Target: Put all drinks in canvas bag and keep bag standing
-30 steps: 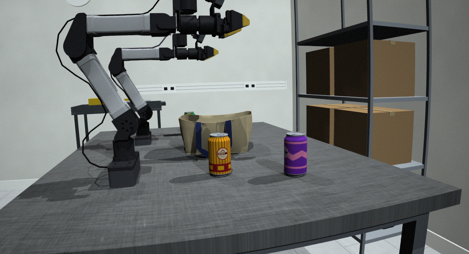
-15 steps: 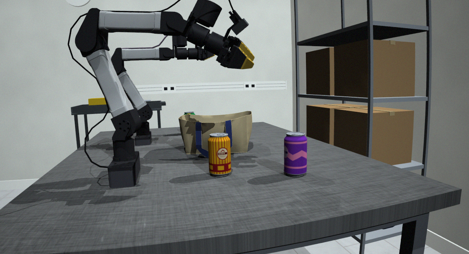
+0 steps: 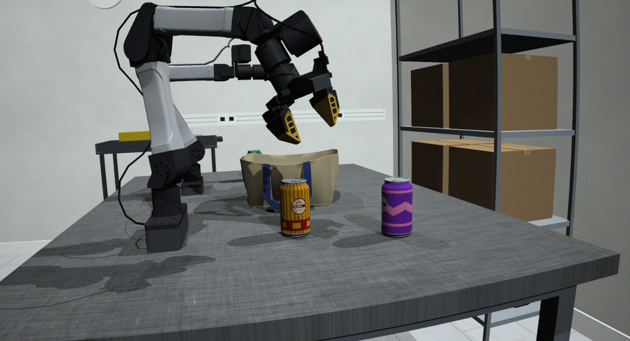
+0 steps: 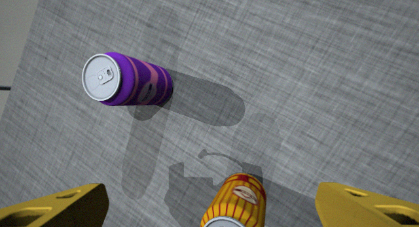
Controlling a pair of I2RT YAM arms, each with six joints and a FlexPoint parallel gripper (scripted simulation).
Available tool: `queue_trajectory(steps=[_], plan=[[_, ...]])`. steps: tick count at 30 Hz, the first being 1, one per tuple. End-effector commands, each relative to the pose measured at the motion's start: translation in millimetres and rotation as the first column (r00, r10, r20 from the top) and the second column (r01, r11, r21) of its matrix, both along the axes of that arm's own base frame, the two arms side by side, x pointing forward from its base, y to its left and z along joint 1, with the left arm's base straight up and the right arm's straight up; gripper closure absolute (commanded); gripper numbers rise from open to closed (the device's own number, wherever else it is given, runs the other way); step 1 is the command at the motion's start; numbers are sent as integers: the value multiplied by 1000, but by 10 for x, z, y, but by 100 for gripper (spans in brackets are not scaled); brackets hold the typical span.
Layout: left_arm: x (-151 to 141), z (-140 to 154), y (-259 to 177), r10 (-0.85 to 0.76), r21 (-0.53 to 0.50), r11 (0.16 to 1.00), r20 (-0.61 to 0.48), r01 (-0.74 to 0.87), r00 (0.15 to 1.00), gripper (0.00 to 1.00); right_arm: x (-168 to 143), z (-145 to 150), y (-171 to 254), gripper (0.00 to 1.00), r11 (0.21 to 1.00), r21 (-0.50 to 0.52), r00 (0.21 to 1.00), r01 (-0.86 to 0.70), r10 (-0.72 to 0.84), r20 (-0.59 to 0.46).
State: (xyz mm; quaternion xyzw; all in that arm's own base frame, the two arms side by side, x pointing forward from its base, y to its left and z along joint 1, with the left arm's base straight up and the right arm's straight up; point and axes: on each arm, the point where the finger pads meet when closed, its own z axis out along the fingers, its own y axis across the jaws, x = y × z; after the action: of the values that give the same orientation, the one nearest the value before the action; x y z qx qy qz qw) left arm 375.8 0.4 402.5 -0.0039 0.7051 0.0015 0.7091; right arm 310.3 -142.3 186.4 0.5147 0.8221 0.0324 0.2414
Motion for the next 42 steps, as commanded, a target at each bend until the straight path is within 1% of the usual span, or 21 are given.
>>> queue_trajectory(steps=[1, 3, 4, 7, 10, 11, 13, 15, 17, 18, 21, 23, 24, 27, 29, 34, 36, 40, 41, 42], plan=[[-73, 333, 31, 13, 8, 1000, 91, -14, 996, 0, -315, -103, 12, 0, 981, 126, 977, 151, -128, -168], [-73, 333, 31, 13, 9, 1000, 91, -14, 996, 0, -492, -169, -16, 0, 952, 169, 945, 256, -209, -253], [-73, 333, 31, 13, 8, 1000, 91, -14, 996, 0, -608, -207, -71, 0, 935, 161, 916, 317, -258, -307], [-73, 333, 31, 13, 8, 1000, 91, -14, 996, 0, -850, -268, -56, 0, 861, 211, 835, 462, -343, -430], [-73, 333, 31, 13, 8, 1000, 91, -14, 996, 0, -924, -285, -99, 0, 829, 216, 799, 516, -376, -469], [-73, 333, 31, 13, 8, 1000, 91, -14, 996, 0, -911, -290, -122, 0, 829, 216, 801, 515, -377, -465], [-73, 333, 31, 13, 8, 1000, 91, -14, 996, 0, -816, -252, -146, 0, 862, 212, 844, 461, -351, -406], [-73, 333, 31, 13, 8, 1000, 91, -14, 996, 0, -832, -217, -177, 0, 872, 203, 854, 446, -346, -389], [-73, 333, 31, 13, 8, 1000, 91, -14, 996, 0, -832, -217, -177, 0, 872, 203, 854, 446, -346, -389], [-73, 333, 31, 13, 8, 1000, 91, -14, 996, 0, -869, -282, -112, 0, 877, 200, 848, 437, -327, -416], [-73, 333, 31, 13, 8, 1000, 91, -14, 996, 0, -912, -319, -79, 0, 878, 198, 843, 436, -321, -431], [-73, 333, 31, 13, 8, 1000, 91, -14, 996, 0, -846, -260, -127, 0, 882, 193, 855, 431, -330, -401], [-74, 332, 7, 5, 7, 1000, 91, -6, 996, 16, -827, -233, -151, 0, 883, 187, 859, 430, -336, -387], [-76, 330, -49, -14, 3, 1000, 90, 14, 996, 16, -877, -311, -130, 0, 881, 183, 848, 436, -335, -410], [-78, 329, -59, -20, 0, 1000, 89, 20, 996, 16, -833, -255, -168, 0, 882, 179, 856, 435, -344, -386], [-80, 326, -62, -21, -5, 1000, 88, 22, 996, 16, -846, -299, -135, 0, 883, 180, 854, 433, -338, -396], [-82, 325, -45, -16, -9, 1000, 87, 17, 996, 16, -831, -210, -200, 0, 877, 180, 856, 446, -359, -371], [-85, 322, -44, -17, -8, 1000, 85, 18, 996, 16, -809, -207, -195, 0, 880, 175, 859, 441, -358, -366], [70, -267, 39, 1, 21, 1000, -78, 0, 997, 16, -808, -207, -193, 0, 880, 177, 859, 441, -357, -366], [62, -238, 54, 0, 36, 999, -80, 3, 997, 16, -808, -206, -192, 0, 880, 177, 860, 441, -357, -365]])
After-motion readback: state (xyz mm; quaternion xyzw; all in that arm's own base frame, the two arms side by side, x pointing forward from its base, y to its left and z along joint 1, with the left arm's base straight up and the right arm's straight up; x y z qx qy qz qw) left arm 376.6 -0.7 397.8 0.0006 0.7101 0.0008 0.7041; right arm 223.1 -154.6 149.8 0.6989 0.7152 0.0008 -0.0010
